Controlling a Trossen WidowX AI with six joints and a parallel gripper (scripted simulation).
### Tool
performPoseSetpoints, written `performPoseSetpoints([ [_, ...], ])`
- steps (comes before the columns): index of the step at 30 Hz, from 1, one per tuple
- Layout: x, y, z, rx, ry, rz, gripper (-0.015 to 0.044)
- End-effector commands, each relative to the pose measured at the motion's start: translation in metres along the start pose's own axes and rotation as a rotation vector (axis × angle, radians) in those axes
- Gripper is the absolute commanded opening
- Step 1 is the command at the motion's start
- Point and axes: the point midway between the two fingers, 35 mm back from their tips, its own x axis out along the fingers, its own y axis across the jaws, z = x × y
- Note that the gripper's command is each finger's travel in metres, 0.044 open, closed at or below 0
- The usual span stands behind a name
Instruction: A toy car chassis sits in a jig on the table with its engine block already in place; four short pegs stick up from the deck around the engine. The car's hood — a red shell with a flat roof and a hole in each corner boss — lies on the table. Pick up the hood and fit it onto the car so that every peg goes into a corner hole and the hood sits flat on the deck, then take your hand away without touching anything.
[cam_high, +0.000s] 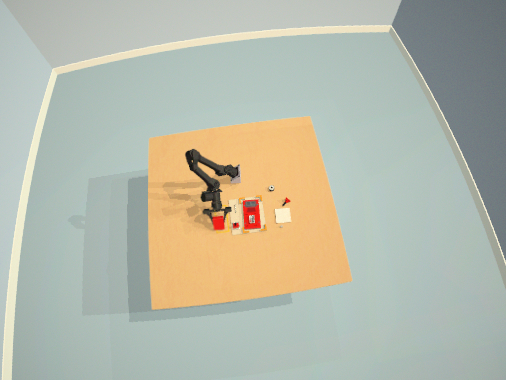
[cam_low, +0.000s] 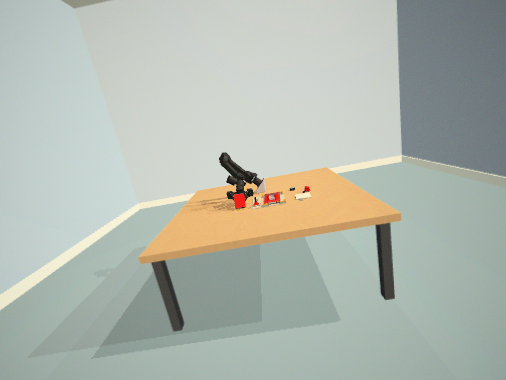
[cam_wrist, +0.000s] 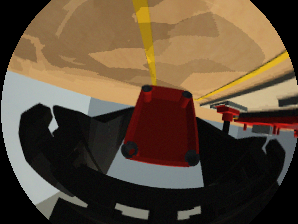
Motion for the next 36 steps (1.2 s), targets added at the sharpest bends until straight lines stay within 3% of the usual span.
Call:
performPoseSetpoints([
  [1, 0.000, 0.000, 0.000, 0.002, 0.000, -0.001, 0.0210],
  [10, 0.000, 0.000, 0.000, 0.002, 0.000, -0.001, 0.0440],
  [17, -0.016, 0.001, -0.015, 0.011, -0.008, -0.007, 0.0440],
  [31, -0.103, 0.002, -0.042, 0.036, -0.031, -0.016, 0.0440],
  [32, -0.086, -0.002, -0.038, 0.022, -0.039, -0.027, 0.0440],
  [36, -0.086, -0.002, -0.038, 0.022, -0.039, -0.027, 0.0440],
])
